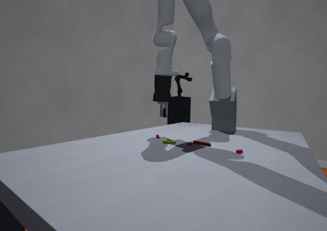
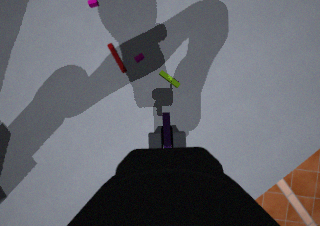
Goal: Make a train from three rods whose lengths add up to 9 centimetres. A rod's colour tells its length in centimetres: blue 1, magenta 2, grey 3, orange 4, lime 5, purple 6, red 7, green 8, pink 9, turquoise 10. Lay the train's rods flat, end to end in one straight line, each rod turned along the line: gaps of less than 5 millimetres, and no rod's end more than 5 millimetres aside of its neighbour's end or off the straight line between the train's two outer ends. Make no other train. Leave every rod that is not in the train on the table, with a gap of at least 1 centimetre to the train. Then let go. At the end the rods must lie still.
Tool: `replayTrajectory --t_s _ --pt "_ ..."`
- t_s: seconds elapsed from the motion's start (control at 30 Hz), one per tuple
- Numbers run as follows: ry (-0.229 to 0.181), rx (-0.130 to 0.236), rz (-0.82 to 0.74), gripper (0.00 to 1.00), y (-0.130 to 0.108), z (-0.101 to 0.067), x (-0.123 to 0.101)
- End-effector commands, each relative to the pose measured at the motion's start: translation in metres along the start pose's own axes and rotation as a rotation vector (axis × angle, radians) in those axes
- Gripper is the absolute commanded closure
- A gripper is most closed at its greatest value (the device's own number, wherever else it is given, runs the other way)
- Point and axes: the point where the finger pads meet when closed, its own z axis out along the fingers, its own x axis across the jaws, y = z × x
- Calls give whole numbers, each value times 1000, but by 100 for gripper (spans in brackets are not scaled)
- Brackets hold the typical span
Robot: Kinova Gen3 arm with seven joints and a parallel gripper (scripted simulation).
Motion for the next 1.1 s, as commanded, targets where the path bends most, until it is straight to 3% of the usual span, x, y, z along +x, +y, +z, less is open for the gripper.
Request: replayTrajectory --t_s 0.0,0.17,1.07 --pt "-25 3 145 76 -15 -3 18" --pt "-29 10 236 76 -26 -3 27" --pt "-30 8 239 76 -26 3 27"
